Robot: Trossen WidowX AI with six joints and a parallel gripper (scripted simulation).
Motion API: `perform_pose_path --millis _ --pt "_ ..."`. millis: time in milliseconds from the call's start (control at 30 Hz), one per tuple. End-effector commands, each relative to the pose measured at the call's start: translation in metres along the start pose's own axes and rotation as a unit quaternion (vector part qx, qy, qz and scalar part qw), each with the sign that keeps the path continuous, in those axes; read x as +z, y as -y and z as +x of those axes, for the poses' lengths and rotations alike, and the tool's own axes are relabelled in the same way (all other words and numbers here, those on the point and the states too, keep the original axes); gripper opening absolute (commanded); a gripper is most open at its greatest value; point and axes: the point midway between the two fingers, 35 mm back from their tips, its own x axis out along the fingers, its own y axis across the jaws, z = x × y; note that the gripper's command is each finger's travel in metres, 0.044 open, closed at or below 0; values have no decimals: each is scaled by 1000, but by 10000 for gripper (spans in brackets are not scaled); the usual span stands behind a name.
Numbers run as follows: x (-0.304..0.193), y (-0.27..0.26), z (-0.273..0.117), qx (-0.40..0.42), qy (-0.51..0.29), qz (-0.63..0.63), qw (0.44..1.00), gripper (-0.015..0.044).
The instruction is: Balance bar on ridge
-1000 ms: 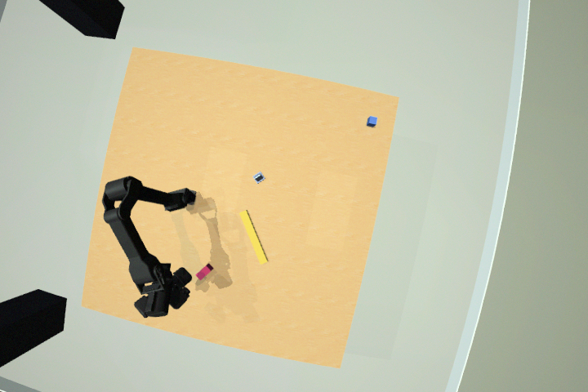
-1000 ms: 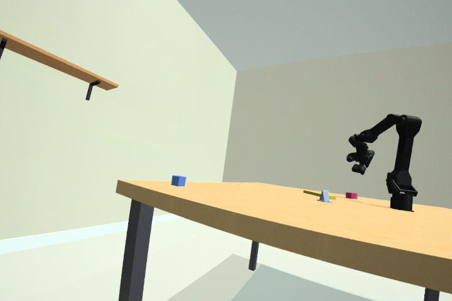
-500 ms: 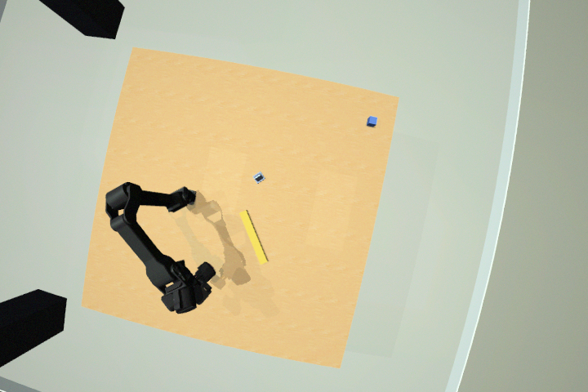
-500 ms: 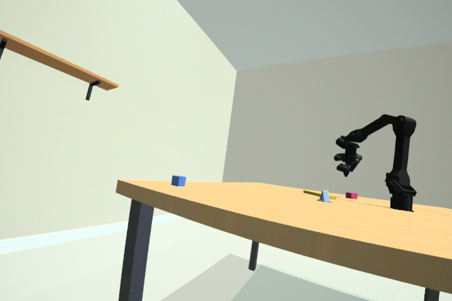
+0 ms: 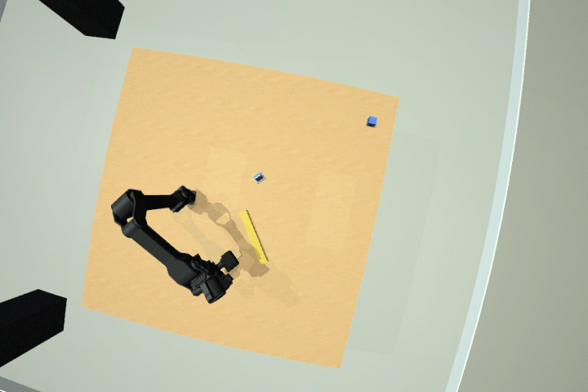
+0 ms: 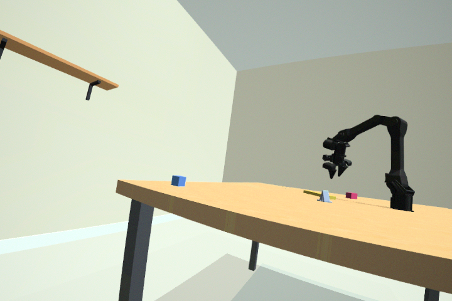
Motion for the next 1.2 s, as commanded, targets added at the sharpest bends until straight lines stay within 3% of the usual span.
perform_pose_path --millis 0,433,833,1167 --pt "0 -23 -2 28 -13 20 999 315" --pt "-17 -109 -16 104 -98 93 985 315" --pt "-44 -171 -35 125 -188 150 963 315" --pt "-55 -182 -3 125 -188 150 963 315"
